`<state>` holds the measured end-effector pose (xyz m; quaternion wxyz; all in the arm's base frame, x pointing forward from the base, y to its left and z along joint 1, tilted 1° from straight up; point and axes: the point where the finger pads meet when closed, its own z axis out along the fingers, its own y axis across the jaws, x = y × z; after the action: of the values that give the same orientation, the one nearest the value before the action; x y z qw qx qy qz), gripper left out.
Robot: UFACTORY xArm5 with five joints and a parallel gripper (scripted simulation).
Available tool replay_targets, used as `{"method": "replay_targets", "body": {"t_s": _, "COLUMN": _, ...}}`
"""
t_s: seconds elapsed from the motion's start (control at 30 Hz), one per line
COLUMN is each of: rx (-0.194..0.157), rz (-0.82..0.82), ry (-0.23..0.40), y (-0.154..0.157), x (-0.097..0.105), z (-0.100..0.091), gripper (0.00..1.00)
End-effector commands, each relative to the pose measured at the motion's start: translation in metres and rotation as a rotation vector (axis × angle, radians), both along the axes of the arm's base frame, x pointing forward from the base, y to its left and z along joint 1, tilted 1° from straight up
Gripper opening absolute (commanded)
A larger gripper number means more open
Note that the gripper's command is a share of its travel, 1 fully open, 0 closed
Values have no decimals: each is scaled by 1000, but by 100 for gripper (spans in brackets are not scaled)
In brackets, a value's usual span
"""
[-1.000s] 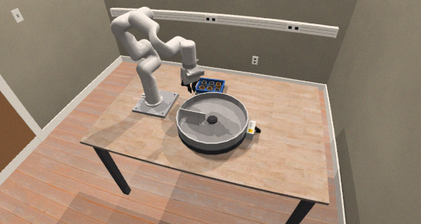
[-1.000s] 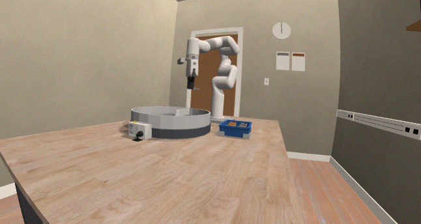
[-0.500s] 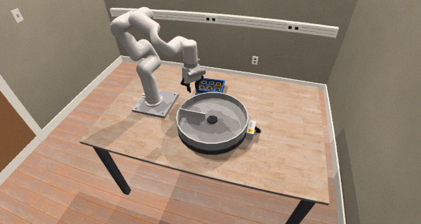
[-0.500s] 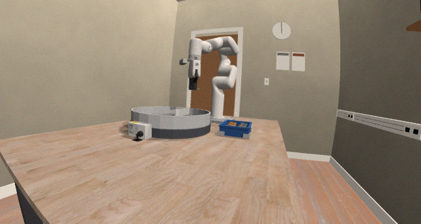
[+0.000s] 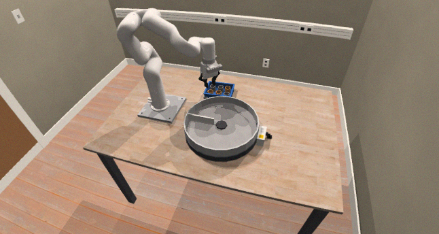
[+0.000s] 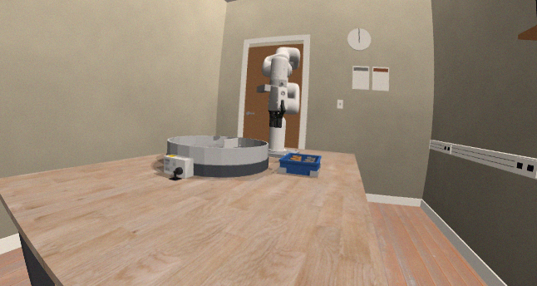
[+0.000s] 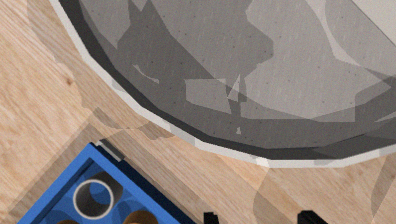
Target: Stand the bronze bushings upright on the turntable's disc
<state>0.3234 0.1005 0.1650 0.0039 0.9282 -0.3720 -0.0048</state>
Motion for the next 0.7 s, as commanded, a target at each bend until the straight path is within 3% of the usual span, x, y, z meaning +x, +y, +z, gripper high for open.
{"method": "replay_targets", "body": {"t_s": 0.0, "rx": 0, "rz": -11, "ry": -5, "y": 65, "x": 14, "z": -22, "gripper": 48}}
{"method": "replay_targets", "body": {"t_s": 0.13, "rx": 0, "rz": -11, "ry": -5, "y": 102, "x": 21, "z": -34, "gripper": 48}}
{"method": "replay_targets", "body": {"t_s": 0.67, "rx": 0, "rz": -11, "ry": -6, "y": 126, "x": 34, "z": -34, "gripper": 48}}
